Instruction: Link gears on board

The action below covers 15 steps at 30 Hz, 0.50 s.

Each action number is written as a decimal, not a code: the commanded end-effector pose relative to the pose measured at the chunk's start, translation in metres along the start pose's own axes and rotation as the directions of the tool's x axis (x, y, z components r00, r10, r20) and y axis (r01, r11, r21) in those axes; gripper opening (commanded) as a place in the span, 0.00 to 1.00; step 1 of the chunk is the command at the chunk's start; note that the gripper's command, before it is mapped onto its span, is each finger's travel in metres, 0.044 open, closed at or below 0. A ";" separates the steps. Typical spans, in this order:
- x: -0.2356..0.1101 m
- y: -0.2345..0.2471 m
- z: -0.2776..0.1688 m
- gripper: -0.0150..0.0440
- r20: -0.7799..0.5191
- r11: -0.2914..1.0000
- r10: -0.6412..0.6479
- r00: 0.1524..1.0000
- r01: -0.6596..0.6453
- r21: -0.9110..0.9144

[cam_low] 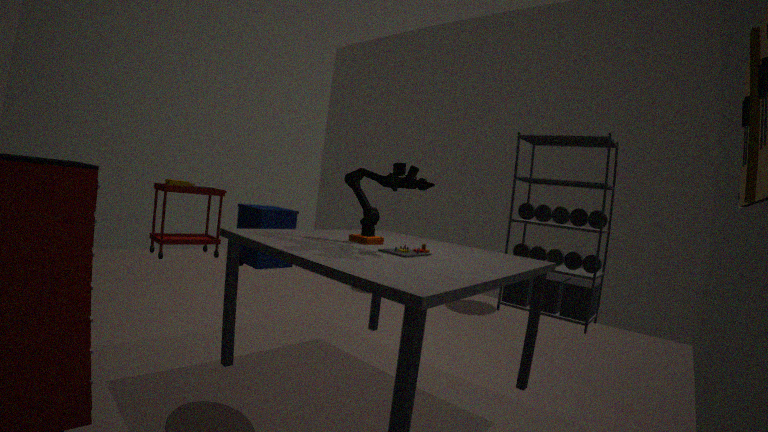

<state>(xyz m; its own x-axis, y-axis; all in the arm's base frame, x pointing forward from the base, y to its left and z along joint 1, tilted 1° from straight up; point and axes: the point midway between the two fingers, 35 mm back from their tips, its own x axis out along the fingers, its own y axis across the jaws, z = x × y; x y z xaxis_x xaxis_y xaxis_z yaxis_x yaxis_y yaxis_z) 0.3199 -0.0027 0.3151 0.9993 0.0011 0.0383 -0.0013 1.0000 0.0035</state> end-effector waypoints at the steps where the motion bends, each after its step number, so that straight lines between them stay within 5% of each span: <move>1: 0.002 0.001 -0.002 0.98 -0.013 1.000 0.002 1.000 -0.002 0.012; 8: 0.041 0.025 -0.091 1.00 -0.494 0.901 0.060 0.867 0.166 0.401; 15: 0.034 0.053 -0.184 1.00 -0.881 0.649 0.071 0.468 0.649 0.398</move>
<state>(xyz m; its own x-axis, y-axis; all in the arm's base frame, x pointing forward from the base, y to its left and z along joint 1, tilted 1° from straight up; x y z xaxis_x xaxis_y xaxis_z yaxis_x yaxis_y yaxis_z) 0.3658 0.0431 0.1555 0.6292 0.0827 -0.7729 0.4878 0.7321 0.4755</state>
